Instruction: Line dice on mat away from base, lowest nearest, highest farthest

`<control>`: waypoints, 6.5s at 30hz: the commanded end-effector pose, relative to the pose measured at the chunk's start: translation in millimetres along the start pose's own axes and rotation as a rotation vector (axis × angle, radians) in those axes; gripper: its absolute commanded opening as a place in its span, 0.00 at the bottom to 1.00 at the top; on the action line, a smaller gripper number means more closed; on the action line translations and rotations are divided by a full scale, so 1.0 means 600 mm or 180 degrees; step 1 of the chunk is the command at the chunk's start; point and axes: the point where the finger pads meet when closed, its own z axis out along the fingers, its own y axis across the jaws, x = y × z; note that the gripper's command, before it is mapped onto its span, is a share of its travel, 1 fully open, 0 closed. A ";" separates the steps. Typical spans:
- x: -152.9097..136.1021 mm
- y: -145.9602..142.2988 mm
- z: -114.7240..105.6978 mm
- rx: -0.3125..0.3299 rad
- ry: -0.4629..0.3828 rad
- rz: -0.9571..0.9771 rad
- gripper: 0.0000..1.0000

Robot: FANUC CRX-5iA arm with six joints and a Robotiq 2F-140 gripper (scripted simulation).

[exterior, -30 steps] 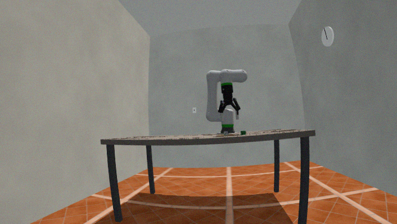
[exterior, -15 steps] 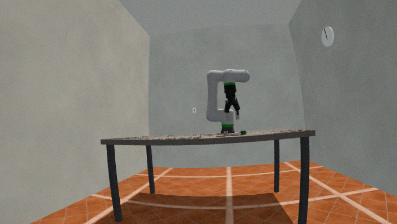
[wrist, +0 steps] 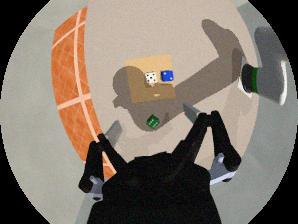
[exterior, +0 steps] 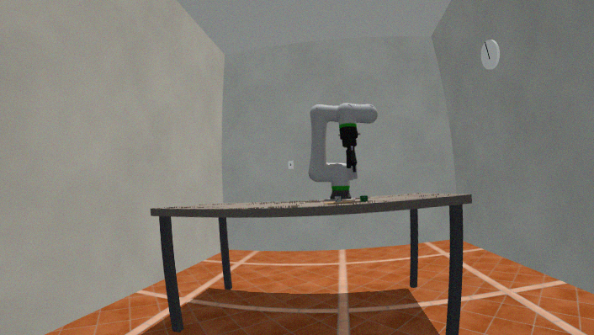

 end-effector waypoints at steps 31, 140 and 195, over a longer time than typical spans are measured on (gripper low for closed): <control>-0.089 -0.013 0.005 0.0023 0.0033 0.2990 1.00; -0.089 -0.013 0.092 0.0024 0.0033 0.3032 0.28; -0.089 -0.013 0.140 0.0024 0.0033 0.3032 0.28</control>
